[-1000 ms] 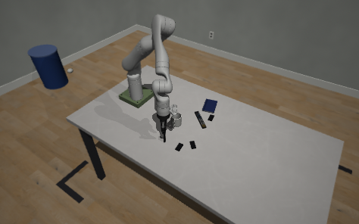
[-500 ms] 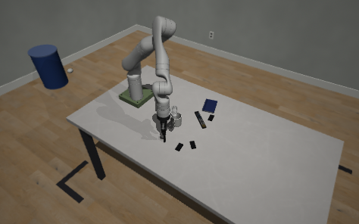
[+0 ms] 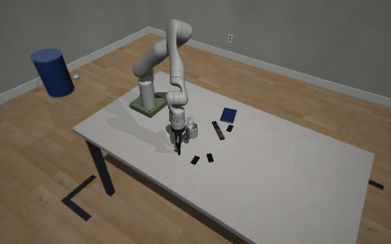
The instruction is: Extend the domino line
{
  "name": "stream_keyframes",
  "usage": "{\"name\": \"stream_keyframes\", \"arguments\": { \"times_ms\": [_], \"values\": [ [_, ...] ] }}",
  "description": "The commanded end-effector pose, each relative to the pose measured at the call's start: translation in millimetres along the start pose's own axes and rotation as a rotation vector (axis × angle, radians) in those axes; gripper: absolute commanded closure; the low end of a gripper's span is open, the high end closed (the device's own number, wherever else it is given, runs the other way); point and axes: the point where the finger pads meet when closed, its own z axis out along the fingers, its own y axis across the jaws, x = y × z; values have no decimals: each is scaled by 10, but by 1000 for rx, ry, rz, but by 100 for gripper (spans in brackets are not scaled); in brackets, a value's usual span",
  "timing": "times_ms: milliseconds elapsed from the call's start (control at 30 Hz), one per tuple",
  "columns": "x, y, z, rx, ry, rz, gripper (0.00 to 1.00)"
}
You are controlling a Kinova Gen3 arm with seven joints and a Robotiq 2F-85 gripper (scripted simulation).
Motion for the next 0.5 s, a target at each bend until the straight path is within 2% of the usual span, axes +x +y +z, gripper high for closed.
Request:
{"name": "stream_keyframes", "arguments": {
  "times_ms": [0, 467],
  "values": [
    [3, 5, 13, -1, 1, 0, 51],
    [3, 5, 31, -1, 1, 0, 51]
  ]
}}
